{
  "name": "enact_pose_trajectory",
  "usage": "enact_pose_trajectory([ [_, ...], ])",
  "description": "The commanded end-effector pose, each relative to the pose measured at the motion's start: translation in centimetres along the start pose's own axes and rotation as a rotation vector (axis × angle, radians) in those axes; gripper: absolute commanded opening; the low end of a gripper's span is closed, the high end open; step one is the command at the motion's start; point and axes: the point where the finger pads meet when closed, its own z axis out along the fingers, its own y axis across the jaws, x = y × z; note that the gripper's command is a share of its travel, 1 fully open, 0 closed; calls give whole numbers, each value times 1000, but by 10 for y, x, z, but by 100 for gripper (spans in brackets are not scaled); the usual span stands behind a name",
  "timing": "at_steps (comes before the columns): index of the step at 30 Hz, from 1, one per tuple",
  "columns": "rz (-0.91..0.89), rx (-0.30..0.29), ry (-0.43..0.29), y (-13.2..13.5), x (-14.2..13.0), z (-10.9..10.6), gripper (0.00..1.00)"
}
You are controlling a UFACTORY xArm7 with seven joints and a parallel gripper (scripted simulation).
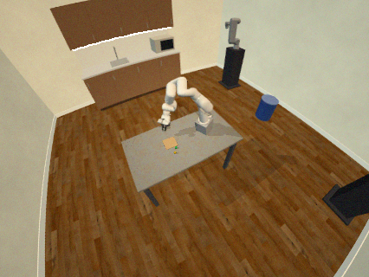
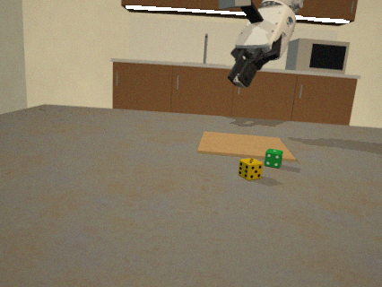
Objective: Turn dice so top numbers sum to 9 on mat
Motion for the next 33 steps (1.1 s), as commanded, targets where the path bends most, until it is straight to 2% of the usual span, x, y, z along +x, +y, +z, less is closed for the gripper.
enact_pose_trajectory([
  [1, -5, 8, 175, -1, -4, 0, 15],
  [3, -5, 7, 206, -1, -4, -1, 15],
  [8, -5, 7, 336, -1, -5, -2, 15],
  [10, -5, 7, 336, -1, -5, -2, 15],
  [14, -5, 1, 457, -1, -6, -4, 15],
  [16, -5, -2, 492, 0, -6, -5, 15],
  [27, -5, -1, 509, 0, -7, -5, 15],
  [33, -5, 5, 508, 0, -13, 5, 15],
])
